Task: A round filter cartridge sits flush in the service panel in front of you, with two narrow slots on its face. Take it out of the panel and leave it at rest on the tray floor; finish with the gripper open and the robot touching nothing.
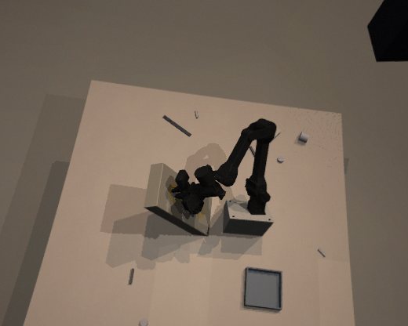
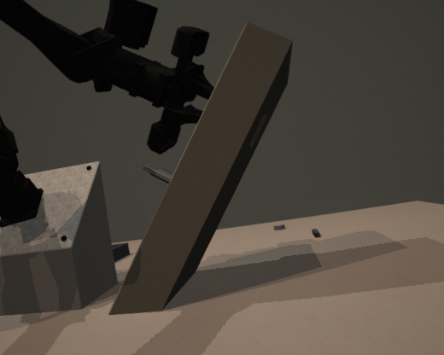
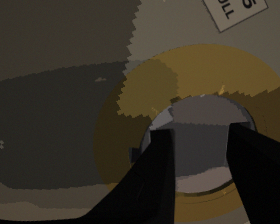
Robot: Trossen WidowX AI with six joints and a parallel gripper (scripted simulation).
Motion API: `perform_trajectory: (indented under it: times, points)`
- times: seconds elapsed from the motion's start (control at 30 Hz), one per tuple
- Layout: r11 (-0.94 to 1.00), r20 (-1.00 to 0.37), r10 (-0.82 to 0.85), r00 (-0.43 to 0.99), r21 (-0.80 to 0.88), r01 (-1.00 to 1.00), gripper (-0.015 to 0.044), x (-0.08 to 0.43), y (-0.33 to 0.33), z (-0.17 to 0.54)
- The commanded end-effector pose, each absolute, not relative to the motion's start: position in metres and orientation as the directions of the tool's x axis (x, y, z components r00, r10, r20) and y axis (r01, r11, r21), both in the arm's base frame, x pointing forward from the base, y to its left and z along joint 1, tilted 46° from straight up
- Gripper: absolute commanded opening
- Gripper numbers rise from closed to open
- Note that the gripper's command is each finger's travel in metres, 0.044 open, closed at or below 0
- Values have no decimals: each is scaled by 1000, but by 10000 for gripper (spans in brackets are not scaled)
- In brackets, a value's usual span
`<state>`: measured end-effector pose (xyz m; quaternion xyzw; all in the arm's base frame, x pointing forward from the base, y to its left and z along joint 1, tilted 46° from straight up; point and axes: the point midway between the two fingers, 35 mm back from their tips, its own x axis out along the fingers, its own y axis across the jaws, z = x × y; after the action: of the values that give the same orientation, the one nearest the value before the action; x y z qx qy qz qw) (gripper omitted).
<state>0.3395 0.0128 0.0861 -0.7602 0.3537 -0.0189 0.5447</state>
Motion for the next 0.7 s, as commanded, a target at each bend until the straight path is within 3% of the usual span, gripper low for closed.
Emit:
perform_trajectory:
  times: [0.0,0.67]
  points:
    - [-132,-369,-559,742,-844,-519,0,343,7,82]
    - [-130,-381,-557,738,-838,-531,0,315,35,94]
